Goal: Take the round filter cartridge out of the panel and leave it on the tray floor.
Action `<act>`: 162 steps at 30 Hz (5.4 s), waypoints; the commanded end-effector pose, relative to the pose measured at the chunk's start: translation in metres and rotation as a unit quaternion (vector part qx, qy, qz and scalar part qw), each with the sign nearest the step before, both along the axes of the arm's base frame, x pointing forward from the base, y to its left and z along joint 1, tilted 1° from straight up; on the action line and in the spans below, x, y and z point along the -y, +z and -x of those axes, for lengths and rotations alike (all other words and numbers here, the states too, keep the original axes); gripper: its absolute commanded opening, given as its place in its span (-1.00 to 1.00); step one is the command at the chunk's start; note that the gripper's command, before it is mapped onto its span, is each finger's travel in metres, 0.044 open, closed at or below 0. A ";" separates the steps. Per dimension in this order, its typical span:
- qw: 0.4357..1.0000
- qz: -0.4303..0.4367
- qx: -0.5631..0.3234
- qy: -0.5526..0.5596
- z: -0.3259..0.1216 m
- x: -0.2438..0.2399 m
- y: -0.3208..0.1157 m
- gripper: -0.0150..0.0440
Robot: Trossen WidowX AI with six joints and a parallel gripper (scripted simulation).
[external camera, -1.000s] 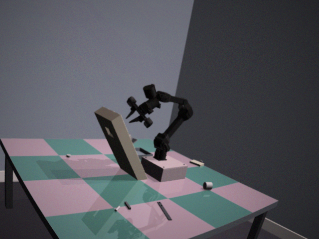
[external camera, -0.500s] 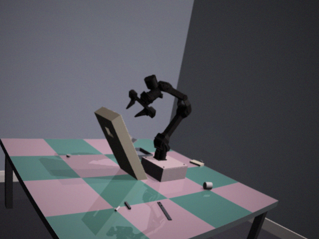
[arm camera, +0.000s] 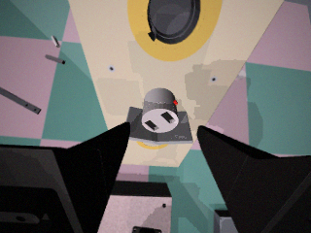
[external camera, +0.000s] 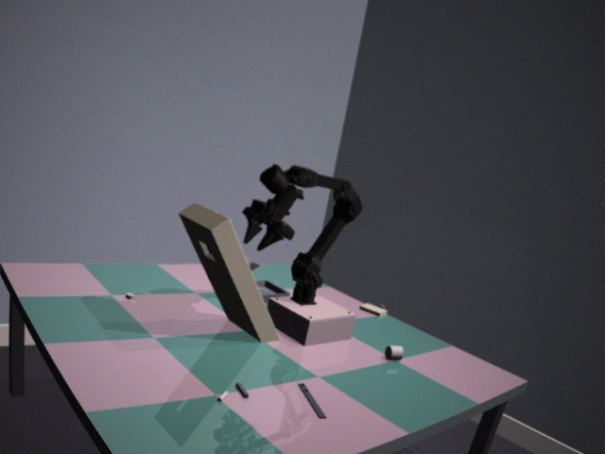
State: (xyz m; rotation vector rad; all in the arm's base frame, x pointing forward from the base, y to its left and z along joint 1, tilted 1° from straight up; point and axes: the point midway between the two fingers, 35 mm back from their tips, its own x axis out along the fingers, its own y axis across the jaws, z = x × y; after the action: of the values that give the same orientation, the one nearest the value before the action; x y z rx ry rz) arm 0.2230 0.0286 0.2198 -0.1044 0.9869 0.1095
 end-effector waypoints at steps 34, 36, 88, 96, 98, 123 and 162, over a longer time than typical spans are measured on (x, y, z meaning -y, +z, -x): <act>1.000 -0.009 -0.011 -0.014 -0.024 -0.002 -0.048 0.54; 1.000 -0.009 -0.011 -0.014 -0.024 -0.002 -0.048 0.54; 1.000 -0.008 -0.013 -0.014 0.003 0.010 0.054 -0.49; 1.000 -0.006 -0.017 -0.014 -0.003 0.030 0.051 -0.49; 1.000 -0.006 -0.018 -0.014 -0.004 0.035 0.050 -0.49; 0.994 -0.008 -0.016 -0.103 -0.005 0.105 0.038 -0.49; 0.835 -0.021 0.007 -0.550 0.089 0.252 0.001 -0.49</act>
State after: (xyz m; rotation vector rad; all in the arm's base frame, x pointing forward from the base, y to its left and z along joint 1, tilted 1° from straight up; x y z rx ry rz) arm 0.1394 -0.2198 0.2225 0.4954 0.9140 -0.8993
